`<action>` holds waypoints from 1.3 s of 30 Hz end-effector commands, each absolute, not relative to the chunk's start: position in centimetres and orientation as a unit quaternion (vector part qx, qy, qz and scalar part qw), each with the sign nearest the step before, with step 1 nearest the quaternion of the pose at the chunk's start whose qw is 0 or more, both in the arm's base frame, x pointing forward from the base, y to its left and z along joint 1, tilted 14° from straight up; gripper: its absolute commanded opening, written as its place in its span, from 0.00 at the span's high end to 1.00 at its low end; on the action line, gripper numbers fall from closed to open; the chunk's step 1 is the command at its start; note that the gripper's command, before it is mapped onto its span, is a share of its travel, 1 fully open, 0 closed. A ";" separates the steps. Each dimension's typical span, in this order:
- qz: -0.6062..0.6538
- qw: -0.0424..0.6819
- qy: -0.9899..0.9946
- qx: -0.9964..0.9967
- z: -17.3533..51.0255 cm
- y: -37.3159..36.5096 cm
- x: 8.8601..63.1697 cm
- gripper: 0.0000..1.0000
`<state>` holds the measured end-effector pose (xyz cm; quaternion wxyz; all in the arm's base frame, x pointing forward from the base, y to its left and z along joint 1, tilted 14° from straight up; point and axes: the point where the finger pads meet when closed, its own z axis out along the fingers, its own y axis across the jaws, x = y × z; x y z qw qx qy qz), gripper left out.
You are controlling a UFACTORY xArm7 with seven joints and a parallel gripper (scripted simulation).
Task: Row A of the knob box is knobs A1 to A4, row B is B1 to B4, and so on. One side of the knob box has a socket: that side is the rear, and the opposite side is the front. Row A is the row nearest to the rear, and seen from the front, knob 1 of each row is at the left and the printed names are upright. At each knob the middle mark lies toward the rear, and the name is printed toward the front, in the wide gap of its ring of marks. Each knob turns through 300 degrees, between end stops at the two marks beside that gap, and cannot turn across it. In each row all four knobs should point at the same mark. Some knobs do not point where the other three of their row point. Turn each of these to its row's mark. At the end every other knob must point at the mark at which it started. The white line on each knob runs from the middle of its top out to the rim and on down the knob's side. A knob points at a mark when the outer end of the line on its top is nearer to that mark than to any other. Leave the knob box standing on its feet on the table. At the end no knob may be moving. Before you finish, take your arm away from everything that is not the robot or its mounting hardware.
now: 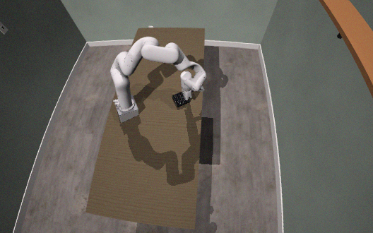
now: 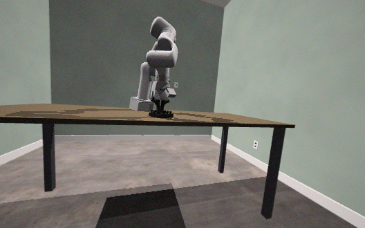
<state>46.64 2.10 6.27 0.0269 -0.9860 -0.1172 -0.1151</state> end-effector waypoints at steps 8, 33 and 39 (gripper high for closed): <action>-0.119 0.022 -0.175 -0.977 6.4 2.1 46.7 0.92; -0.119 0.020 -0.187 -0.975 6.4 2.1 46.7 0.92; -0.119 0.020 -0.187 -0.975 6.4 2.1 46.7 0.81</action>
